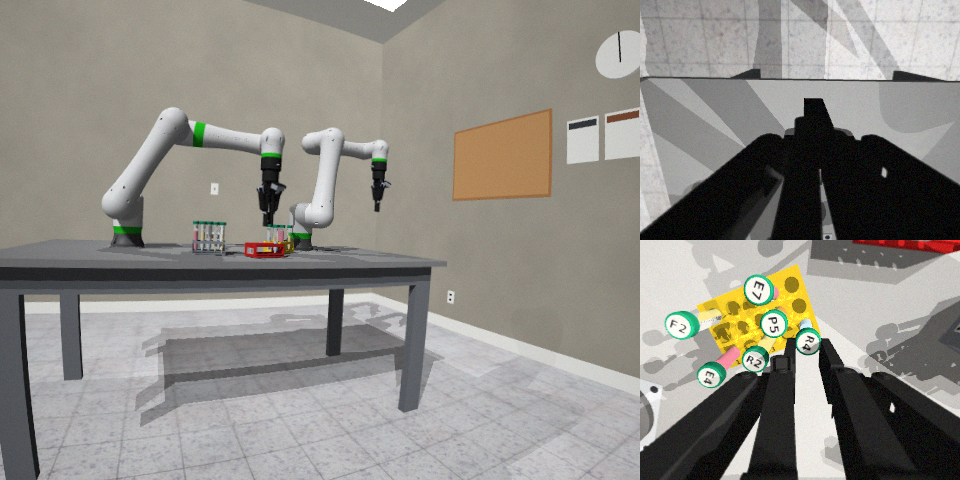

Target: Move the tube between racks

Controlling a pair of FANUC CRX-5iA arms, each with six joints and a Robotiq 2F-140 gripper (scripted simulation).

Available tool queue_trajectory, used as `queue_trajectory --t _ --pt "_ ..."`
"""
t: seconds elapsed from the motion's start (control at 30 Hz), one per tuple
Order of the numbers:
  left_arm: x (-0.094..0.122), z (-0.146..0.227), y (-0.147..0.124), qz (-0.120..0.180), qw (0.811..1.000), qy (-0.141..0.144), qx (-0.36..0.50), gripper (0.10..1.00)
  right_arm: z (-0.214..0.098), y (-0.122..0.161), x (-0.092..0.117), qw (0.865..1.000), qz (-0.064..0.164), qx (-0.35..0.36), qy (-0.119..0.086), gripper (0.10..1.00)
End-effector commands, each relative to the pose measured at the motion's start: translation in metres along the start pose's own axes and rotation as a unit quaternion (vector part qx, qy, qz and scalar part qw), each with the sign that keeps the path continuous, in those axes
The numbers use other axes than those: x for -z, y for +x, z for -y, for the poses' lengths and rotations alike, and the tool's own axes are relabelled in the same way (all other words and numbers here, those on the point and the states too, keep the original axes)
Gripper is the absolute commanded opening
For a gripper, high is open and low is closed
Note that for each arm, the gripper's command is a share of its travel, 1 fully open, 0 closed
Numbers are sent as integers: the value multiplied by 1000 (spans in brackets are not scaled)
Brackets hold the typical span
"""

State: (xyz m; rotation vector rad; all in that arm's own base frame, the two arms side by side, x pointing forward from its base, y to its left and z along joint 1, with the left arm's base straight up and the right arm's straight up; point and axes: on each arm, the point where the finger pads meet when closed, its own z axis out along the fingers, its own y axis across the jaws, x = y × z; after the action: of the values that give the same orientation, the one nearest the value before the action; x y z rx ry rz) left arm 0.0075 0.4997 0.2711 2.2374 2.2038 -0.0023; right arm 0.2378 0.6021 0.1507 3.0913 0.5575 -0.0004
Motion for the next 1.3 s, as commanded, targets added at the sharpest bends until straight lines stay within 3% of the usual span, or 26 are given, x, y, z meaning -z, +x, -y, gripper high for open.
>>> queue_trajectory --t 0.0,1.27 --pt "1 0 0 -1 1000 0 0 99 0 0 1 1000 -1 0 1 99" --pt "1 0 0 -1 1000 0 0 99 0 0 6 1000 -1 0 1 99"
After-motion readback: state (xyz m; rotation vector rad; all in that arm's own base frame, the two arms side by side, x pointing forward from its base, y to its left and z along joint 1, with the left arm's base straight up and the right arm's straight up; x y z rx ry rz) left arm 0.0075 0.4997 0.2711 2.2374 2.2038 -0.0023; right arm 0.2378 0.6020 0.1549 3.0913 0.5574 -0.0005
